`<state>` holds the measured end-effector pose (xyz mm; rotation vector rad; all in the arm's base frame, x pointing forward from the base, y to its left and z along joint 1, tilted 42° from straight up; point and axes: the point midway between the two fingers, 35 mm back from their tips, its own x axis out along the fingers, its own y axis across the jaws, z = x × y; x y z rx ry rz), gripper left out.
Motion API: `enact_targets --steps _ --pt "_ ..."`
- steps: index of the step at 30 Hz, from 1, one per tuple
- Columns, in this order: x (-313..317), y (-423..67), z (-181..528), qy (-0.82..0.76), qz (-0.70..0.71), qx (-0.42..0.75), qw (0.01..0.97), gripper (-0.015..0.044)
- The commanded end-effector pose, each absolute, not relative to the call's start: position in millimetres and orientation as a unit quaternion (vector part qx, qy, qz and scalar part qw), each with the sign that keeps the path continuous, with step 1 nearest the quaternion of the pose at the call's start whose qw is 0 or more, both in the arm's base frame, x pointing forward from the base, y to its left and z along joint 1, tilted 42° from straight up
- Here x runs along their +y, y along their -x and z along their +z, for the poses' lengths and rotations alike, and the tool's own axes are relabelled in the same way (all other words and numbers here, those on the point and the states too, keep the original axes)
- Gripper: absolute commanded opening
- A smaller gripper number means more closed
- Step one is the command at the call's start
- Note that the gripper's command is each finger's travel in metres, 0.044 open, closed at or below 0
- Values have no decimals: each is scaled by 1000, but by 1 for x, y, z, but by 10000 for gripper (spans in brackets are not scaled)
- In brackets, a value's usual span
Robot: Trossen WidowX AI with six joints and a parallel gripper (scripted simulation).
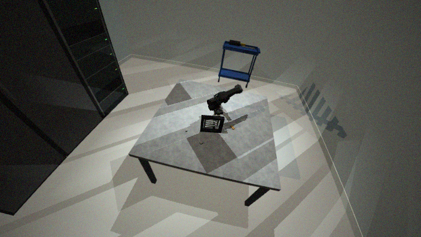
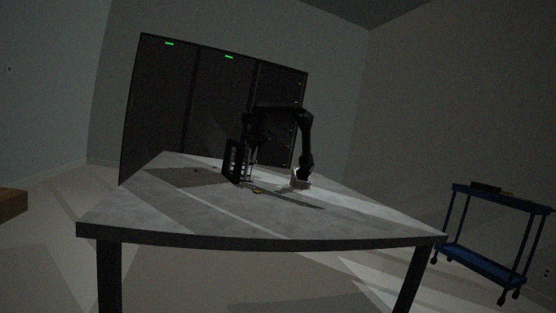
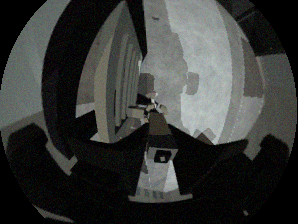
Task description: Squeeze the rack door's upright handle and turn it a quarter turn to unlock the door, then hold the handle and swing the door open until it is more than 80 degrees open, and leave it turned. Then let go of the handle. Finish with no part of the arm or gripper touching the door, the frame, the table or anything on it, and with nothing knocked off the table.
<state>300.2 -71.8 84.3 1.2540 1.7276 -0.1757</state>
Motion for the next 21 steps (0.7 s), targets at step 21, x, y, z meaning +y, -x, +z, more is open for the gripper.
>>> enact_targets --steps 21 --pt "-101 -279 58 -407 70 706 575 11"
